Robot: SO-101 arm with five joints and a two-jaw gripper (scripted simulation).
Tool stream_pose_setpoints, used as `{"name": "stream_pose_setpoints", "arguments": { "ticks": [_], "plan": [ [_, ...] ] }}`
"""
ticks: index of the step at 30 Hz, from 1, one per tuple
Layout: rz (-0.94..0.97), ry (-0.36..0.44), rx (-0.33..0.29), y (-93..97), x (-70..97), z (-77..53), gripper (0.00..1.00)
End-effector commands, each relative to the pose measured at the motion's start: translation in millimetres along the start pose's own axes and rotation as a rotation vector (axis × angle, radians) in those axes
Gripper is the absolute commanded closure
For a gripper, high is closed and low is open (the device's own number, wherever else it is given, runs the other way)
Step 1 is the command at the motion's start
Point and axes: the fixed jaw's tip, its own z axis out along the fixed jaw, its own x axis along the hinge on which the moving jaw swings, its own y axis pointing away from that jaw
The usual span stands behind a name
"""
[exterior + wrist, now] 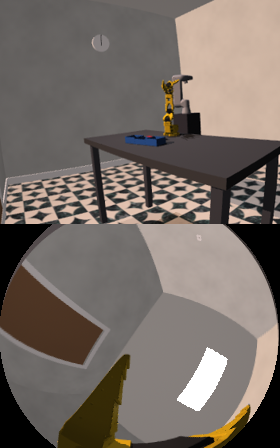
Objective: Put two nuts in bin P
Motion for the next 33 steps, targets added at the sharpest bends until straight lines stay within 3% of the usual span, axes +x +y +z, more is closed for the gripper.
{"name": "stream_pose_setpoints", "arguments": {
  "ticks": [1,11,13,14,28,31,33],
  "plan": [
    [0.031,-0.043,-0.041,6.9,-9.6,10.4,0.00],
    [0.117,-0.167,-0.146,24.3,-36.2,37.2,0.00],
    [0.117,-0.167,-0.146,24.3,-36.2,37.2,0.00],
    [0.113,-0.156,-0.131,22.3,-34.3,28.9,0.00],
    [0.234,-0.305,-0.293,49.7,-73.6,54.0,0.00],
    [0.230,-0.304,-0.283,47.9,-72.7,48.1,0.00],
    [0.247,-0.322,-0.308,51.9,-78.3,50.0,0.00]
  ]
}}
